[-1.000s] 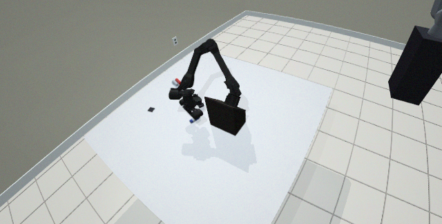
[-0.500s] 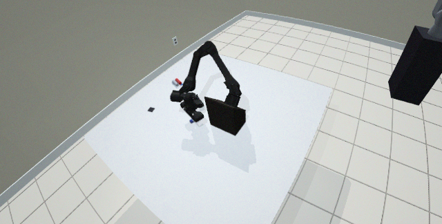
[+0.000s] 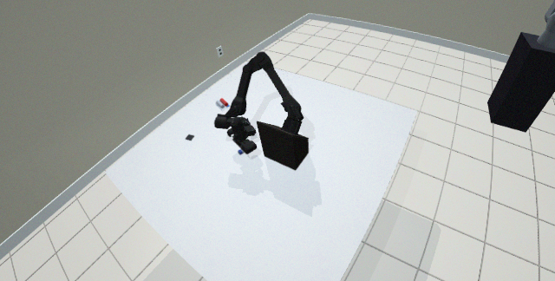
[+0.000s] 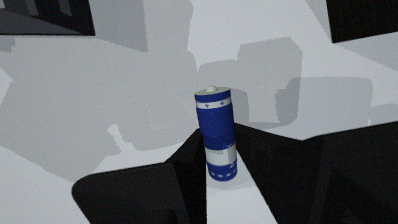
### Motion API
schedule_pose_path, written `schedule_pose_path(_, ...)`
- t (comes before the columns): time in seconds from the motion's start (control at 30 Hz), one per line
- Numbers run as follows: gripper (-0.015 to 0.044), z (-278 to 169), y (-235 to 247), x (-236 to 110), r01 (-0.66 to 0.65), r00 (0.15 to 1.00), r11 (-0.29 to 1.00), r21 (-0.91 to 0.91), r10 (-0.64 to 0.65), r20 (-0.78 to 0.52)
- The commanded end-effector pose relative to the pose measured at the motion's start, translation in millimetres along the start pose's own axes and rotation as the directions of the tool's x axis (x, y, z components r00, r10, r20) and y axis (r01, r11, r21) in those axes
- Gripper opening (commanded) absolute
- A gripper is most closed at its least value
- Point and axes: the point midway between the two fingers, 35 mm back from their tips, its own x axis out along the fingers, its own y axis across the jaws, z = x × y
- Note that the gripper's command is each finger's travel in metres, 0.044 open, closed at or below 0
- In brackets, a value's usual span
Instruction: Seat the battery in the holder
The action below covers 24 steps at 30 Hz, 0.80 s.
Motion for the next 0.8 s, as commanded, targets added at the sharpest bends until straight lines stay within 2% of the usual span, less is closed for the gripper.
schedule_pose_path(0.0, 0.0087, 1.0, -0.6, 0.5, -0.001, 1.000, 1.000, -0.006, 0.001, 0.004)
schedule_pose_path(0.07, 0.0087, 0.4, -0.2, -4.8, -0.001, 1.000, 1.000, -0.006, 0.001, 0.003)
schedule_pose_path(0.27, 0.0087, -0.1, -0.3, -48.6, -0.001, 1.000, 1.000, -0.006, 0.001, 0.001)
schedule_pose_path(0.4, 0.0087, 0.3, 0.2, -50.1, -0.001, 1.000, 1.000, -0.012, 0.001, 0.001)
schedule_pose_path(0.77, 0.0087, 19.9, 38.1, -58.9, -0.002, 1.000, 0.922, -0.388, -0.002, -0.008)
